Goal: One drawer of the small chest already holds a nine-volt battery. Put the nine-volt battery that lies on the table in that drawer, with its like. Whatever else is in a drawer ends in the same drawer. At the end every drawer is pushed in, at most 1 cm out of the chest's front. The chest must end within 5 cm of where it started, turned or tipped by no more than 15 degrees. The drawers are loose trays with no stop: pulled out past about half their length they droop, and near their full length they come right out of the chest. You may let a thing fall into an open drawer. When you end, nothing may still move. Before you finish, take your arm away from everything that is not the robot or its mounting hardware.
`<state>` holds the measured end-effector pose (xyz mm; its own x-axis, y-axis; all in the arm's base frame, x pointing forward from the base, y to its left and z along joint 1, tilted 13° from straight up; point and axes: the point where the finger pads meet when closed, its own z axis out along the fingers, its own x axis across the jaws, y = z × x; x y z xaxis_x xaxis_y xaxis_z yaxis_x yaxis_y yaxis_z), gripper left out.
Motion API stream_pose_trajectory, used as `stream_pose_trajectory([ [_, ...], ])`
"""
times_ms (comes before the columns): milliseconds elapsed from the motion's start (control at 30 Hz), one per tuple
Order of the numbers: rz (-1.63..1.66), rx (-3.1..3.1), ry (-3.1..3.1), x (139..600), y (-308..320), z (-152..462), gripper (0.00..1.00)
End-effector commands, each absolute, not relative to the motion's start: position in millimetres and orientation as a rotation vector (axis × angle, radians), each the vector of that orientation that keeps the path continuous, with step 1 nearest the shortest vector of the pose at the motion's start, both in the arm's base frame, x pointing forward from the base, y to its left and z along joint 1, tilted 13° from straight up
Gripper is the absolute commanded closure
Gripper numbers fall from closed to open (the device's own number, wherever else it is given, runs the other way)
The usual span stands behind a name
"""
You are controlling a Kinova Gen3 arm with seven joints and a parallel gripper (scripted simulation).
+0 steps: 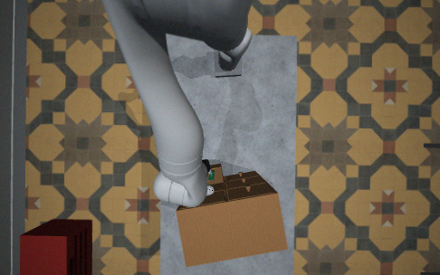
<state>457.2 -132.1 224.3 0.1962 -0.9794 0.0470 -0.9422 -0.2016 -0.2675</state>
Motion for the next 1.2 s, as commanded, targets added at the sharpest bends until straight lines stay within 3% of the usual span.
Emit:
stream_pose_trajectory([
  [0, -0.312, -2.288, 1.855, 457.1, -132.8, 225.4, 0.0],
  [1167, -0.33, -2.443, 1.668, 450.8, -133.5, 229.3, 0.0],
])
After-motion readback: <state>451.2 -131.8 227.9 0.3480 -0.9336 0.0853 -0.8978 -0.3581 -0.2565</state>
